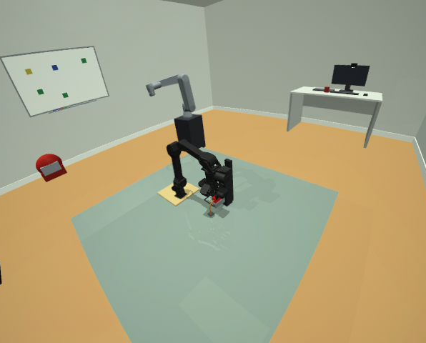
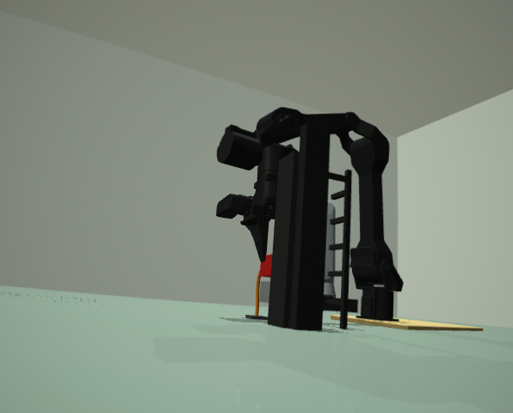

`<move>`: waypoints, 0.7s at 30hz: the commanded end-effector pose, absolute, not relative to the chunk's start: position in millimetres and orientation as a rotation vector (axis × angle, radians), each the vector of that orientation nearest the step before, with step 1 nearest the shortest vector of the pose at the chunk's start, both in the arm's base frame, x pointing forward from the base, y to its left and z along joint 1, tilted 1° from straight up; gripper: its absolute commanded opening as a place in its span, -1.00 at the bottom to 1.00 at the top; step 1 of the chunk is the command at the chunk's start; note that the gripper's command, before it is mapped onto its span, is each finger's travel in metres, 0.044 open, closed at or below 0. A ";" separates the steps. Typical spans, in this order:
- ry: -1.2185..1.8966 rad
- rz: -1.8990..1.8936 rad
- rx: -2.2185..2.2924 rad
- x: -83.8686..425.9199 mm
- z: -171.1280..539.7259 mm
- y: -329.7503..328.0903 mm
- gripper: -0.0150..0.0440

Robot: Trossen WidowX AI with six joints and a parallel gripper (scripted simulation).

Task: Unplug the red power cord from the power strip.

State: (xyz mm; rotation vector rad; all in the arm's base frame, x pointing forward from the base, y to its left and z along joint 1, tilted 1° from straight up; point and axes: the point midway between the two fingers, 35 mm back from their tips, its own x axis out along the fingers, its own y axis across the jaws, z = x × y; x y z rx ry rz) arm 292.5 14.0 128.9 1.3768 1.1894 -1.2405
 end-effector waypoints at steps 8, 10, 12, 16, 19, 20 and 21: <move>1.115 -1.309 1.346 284.6 129.6 -30.6 -0.49; 1.116 -1.310 1.347 285.1 129.2 -26.2 -0.31; 1.117 -1.310 1.348 285.6 128.8 -21.8 -0.14; 1.117 -1.310 1.348 285.6 128.8 -21.8 0.22; 1.117 -1.310 1.348 285.6 128.8 -21.8 0.49; 1.117 -1.310 1.348 285.6 128.8 -21.8 0.58; 1.117 -1.310 1.348 285.6 128.8 -21.8 0.67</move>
